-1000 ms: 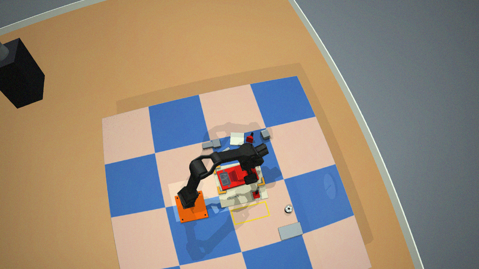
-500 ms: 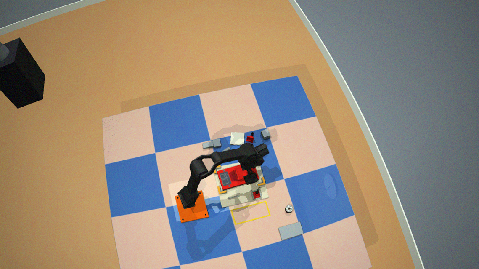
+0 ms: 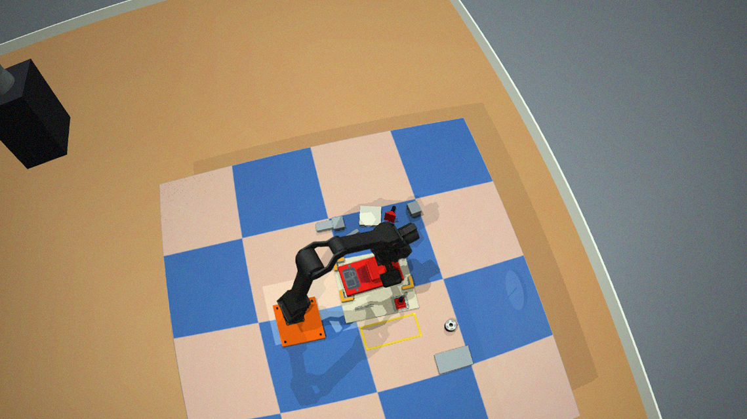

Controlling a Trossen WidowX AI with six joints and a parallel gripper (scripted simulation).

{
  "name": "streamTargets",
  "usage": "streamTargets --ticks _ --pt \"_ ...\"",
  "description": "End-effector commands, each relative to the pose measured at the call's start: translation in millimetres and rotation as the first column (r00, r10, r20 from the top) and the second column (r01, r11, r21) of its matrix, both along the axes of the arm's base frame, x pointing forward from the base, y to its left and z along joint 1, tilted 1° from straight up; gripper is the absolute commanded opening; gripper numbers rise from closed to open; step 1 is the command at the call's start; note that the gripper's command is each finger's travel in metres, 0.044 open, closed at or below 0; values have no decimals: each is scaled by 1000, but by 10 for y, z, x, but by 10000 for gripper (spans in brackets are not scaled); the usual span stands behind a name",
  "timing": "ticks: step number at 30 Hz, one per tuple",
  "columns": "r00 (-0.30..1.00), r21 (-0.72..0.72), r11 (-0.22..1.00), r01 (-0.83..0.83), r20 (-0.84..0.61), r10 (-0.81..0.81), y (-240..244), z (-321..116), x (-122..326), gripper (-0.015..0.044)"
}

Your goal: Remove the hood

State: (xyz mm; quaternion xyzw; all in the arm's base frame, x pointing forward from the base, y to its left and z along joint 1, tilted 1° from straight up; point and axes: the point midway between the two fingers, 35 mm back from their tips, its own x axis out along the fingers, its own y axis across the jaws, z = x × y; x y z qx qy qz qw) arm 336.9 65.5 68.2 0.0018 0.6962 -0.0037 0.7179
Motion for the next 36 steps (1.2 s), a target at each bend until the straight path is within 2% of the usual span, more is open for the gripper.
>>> streamTargets --ticks 1,36 --pt "1000 1 1000 0 4 0 5 49 13 0" --pt "1000 1 1000 0 4 0 5 303 7 0"
